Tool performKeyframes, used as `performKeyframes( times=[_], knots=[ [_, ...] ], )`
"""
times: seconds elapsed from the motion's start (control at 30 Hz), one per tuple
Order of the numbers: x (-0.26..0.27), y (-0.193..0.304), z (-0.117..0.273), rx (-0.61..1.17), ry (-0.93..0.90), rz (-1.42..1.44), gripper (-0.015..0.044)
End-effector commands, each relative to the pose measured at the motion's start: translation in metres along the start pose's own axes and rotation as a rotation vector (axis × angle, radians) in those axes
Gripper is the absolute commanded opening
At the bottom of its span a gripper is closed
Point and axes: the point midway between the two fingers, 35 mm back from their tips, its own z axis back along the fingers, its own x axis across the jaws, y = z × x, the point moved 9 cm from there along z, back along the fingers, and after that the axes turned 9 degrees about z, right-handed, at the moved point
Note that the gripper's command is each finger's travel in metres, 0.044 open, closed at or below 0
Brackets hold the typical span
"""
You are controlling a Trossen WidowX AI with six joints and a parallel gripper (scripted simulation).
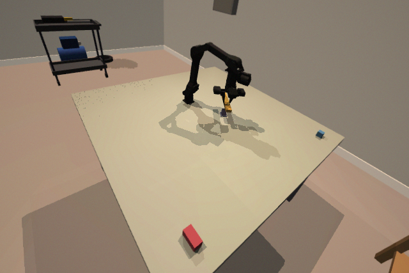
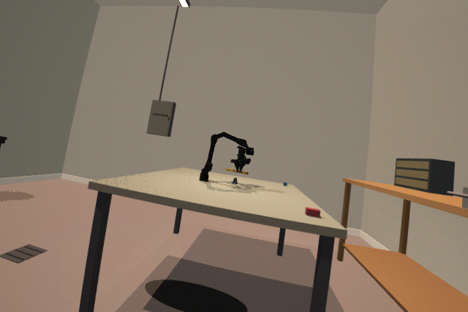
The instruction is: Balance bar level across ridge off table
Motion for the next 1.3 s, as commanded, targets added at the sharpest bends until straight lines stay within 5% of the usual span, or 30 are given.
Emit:
performKeyframes(
  times=[0.0, 1.27],
  knots=[
    [0.003, 0.002, -0.002, 0.002, -0.004, 0.0, 0.0],
    [0.004, 0.002, -0.041, 0.002, -0.004, 0.0, 0.0]
  ],
)
